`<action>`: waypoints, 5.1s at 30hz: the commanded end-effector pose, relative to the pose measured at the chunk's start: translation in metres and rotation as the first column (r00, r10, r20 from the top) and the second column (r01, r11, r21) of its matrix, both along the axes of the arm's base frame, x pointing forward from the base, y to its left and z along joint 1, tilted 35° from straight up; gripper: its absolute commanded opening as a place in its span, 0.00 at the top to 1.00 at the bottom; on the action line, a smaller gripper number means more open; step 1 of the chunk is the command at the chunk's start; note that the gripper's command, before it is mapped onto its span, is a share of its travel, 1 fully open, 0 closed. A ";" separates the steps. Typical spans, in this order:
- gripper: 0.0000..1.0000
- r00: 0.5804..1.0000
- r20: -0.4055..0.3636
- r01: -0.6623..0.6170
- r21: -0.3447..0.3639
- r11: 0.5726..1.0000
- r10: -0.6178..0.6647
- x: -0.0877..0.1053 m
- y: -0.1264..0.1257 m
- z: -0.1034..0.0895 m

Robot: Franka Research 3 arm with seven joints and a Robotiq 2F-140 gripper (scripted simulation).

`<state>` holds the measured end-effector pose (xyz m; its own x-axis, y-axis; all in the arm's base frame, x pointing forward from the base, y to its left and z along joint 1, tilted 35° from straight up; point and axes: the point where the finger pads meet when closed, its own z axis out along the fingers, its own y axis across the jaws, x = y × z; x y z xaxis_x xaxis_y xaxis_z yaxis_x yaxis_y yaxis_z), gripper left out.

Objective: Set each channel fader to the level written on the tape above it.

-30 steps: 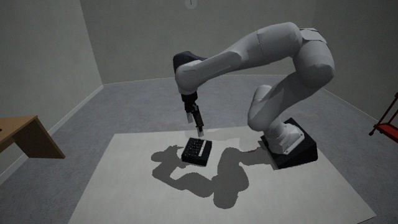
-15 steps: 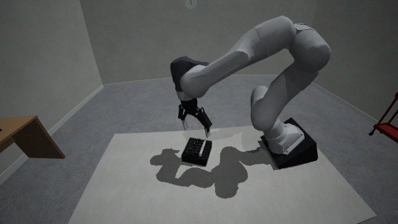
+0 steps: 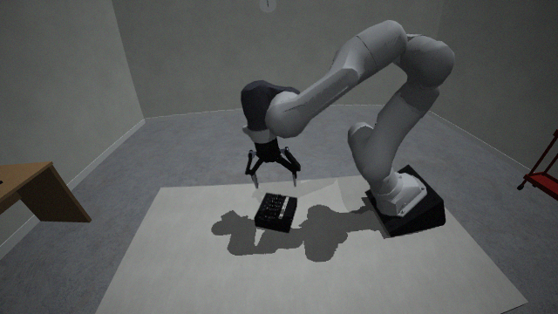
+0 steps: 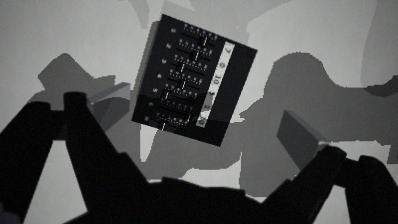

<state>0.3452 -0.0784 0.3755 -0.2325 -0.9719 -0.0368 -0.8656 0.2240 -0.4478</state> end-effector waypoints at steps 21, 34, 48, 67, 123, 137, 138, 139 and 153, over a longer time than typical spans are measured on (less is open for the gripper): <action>0.00 0.672 -0.159 -0.710 -0.418 0.567 0.723 0.001 -0.006 0.002; 0.00 0.380 -0.312 -0.841 -0.508 0.185 0.870 0.001 -0.006 0.002; 0.00 0.159 -0.451 -0.859 -0.502 -0.102 0.878 0.004 -0.013 -0.012; 1.00 0.362 -0.313 -0.848 -0.502 0.171 0.878 0.010 -0.040 -0.067; 1.00 0.362 -0.313 -0.848 -0.502 0.171 0.878 0.018 -0.040 -0.077; 1.00 0.362 -0.313 -0.848 -0.502 0.171 0.878 0.023 -0.041 -0.084; 1.00 0.362 -0.313 -0.848 -0.502 0.171 0.878 0.023 -0.041 -0.084; 1.00 0.362 -0.313 -0.848 -0.502 0.171 0.878 0.023 -0.041 -0.084; 1.00 0.362 -0.313 -0.848 -0.502 0.171 0.878 0.025 -0.041 -0.086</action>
<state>0.3689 -0.1204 0.2902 0.7552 -0.3840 0.5312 -0.3283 -0.9230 -0.2005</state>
